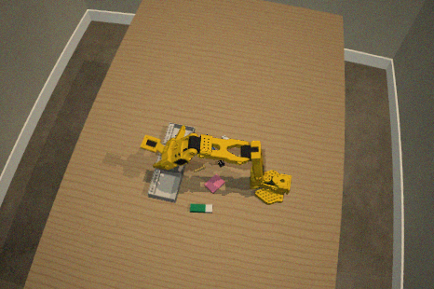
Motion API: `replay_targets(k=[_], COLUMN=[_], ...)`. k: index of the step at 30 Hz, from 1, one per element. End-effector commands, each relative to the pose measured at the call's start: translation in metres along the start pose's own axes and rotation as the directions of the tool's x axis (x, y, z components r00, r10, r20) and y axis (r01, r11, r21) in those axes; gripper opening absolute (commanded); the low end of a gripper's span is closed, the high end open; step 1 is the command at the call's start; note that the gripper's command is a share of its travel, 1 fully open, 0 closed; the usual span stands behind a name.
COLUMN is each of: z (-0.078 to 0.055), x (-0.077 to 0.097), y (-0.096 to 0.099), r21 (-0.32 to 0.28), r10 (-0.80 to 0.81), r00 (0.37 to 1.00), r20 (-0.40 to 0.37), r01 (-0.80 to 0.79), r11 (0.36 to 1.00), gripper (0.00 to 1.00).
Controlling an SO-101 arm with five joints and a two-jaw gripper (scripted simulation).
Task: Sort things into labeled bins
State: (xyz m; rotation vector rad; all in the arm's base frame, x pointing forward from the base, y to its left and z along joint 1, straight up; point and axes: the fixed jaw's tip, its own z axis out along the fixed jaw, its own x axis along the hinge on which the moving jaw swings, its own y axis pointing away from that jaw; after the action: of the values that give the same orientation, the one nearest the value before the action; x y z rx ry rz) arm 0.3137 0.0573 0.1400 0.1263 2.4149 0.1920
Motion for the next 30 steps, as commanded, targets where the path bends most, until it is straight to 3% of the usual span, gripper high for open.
replay_targets(k=[1, 8, 18, 24, 30], z=[-0.014, -0.012, -0.005, -0.003, -0.008], x=[-0.012, -0.006, 0.021, 0.053, 0.087], y=[0.007, 0.002, -0.019, -0.042, -0.063], r21=[-0.028, -0.011, 0.032, 0.003, -0.108], r10=[0.000, -0.036, -0.198, -0.363, -0.506], r00=[0.998, 0.999, 0.974, 0.883, 0.732], r20=[0.068, 0.039, -0.114, -0.297, -0.456], r01=[0.002, 0.037, 0.203, 0.381, 0.518], r11=[1.000, 0.999, 0.979, 0.925, 0.848], gripper=[1.00, 0.97, 0.81, 0.63, 0.44])
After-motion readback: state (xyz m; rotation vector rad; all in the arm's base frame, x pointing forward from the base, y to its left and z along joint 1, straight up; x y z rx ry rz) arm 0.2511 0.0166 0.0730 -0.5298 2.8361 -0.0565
